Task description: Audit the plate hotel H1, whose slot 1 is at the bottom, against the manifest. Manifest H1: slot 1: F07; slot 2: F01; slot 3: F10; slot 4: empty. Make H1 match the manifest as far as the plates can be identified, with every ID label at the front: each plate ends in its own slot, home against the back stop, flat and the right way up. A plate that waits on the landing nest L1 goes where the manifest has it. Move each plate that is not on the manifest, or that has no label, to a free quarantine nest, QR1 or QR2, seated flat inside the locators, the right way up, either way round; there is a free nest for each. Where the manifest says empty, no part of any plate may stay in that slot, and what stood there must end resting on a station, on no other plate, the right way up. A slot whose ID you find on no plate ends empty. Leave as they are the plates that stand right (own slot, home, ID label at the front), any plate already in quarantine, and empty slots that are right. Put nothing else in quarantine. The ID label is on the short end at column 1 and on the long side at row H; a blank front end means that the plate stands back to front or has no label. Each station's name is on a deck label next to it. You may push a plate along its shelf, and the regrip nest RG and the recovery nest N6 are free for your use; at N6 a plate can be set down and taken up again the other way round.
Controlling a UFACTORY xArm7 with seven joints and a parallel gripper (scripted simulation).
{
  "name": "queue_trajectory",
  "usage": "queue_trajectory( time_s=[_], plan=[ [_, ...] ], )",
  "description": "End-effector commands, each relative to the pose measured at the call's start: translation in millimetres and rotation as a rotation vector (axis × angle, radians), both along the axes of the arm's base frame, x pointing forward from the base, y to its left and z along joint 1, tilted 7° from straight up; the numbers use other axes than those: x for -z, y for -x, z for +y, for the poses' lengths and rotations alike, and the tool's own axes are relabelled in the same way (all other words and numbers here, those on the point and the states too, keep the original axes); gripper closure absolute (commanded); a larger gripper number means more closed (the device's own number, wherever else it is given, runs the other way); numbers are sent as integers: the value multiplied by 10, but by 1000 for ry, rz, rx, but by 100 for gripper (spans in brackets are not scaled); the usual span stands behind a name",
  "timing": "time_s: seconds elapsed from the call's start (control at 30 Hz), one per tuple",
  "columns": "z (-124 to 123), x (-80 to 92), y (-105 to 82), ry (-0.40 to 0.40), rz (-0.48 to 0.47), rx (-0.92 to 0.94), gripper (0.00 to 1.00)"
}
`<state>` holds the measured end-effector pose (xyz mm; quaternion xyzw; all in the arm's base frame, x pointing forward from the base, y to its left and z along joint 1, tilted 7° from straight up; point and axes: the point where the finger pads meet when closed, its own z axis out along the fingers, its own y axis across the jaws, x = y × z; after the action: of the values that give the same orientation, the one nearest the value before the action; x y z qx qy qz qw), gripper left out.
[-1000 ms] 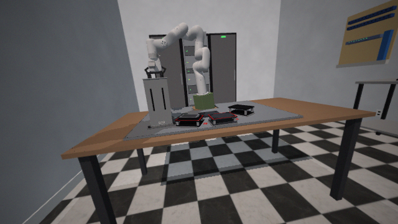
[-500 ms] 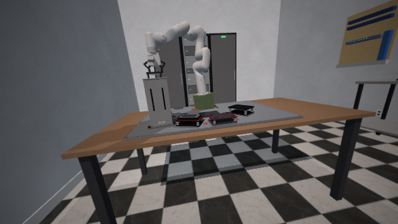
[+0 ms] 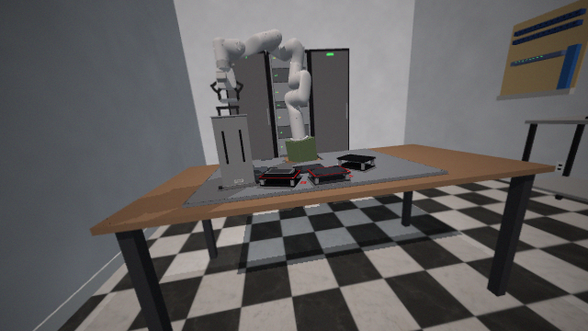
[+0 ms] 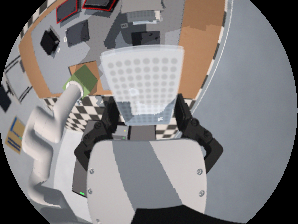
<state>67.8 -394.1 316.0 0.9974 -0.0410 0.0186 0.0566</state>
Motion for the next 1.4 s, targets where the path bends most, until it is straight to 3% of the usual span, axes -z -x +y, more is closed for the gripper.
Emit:
queue_trajectory(
  time_s=[0.0, 0.2, 0.27, 0.77, 0.83, 1.37],
  plan=[
    [-2, -35, 0, 2, -1, 0, 100],
    [56, -39, -295, 9, 22, -199, 100],
    [56, -39, -295, 9, 22, -199, 100],
    [202, -46, -1032, 25, 79, -695, 100],
    [202, -46, -1032, 25, 79, -695, 100],
    [518, -32, -1714, 42, 137, -1191, 100]
  ],
)
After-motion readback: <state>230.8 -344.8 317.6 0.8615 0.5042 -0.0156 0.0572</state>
